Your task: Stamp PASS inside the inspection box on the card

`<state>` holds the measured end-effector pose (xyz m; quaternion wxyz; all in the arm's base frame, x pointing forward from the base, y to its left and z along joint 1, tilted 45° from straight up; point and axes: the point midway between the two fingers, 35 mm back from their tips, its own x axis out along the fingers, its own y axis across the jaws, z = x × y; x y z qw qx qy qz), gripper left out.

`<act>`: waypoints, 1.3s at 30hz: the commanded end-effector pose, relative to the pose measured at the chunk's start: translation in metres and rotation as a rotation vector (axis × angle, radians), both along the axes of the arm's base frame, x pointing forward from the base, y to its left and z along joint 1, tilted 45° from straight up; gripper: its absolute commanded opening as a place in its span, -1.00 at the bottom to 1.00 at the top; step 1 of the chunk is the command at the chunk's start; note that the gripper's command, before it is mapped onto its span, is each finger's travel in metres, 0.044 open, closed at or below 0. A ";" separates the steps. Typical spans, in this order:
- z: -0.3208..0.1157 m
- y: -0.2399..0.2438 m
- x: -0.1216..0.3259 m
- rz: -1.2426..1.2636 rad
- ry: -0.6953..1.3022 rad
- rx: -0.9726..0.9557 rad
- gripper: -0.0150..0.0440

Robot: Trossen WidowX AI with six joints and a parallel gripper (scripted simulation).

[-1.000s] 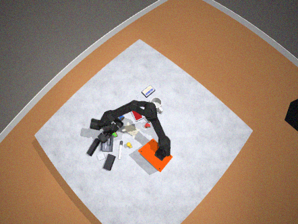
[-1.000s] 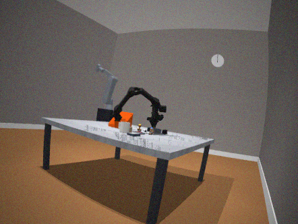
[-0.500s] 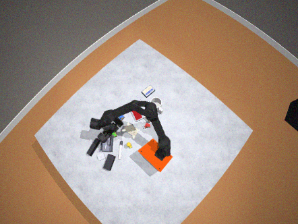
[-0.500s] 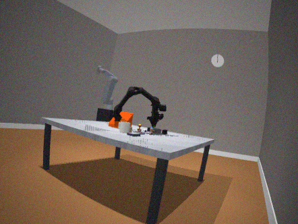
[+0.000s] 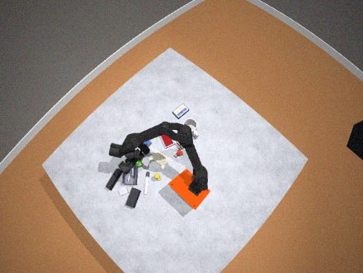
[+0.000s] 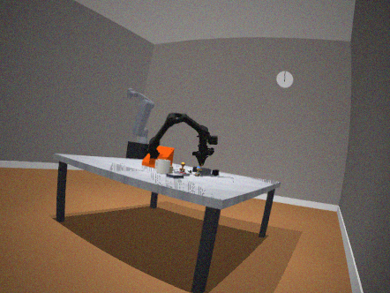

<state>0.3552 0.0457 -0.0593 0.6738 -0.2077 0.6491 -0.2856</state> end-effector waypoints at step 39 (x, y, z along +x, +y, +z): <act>0.016 0.014 0.001 0.005 -0.016 0.033 -0.49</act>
